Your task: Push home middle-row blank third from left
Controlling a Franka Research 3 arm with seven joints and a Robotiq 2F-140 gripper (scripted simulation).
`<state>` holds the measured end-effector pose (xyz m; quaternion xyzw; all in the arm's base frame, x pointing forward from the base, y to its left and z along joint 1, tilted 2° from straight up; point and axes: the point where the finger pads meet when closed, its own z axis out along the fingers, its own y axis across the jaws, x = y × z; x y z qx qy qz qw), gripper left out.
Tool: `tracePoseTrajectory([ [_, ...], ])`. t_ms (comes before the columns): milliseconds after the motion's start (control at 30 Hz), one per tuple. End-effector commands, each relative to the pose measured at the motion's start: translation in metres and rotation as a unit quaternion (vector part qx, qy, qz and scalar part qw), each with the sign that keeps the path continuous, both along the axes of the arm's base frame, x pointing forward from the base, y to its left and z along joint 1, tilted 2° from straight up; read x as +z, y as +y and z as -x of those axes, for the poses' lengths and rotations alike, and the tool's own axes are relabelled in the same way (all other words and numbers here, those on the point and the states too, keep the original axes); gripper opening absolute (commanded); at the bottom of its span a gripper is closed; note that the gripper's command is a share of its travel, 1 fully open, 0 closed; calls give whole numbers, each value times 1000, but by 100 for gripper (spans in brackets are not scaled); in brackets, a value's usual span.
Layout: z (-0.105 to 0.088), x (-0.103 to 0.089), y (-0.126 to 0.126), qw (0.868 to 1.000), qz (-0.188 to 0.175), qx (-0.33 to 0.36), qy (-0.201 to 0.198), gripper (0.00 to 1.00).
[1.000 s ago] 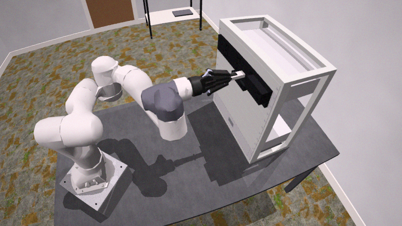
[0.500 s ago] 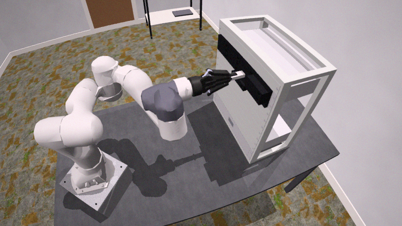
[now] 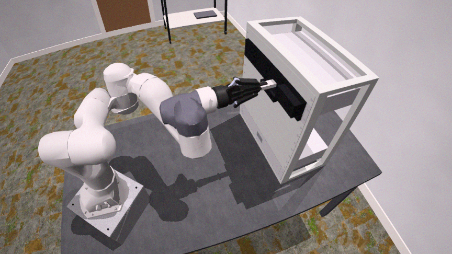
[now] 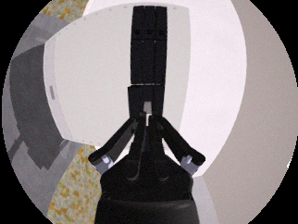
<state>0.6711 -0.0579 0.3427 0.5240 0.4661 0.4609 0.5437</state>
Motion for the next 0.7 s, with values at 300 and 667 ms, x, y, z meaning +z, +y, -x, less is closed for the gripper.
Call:
tracePoseTrajectory([
  [300, -1, 3, -12, 1000, 0, -13, -3, 0],
  [667, -2, 3, -13, 1000, -1, -13, -3, 0],
])
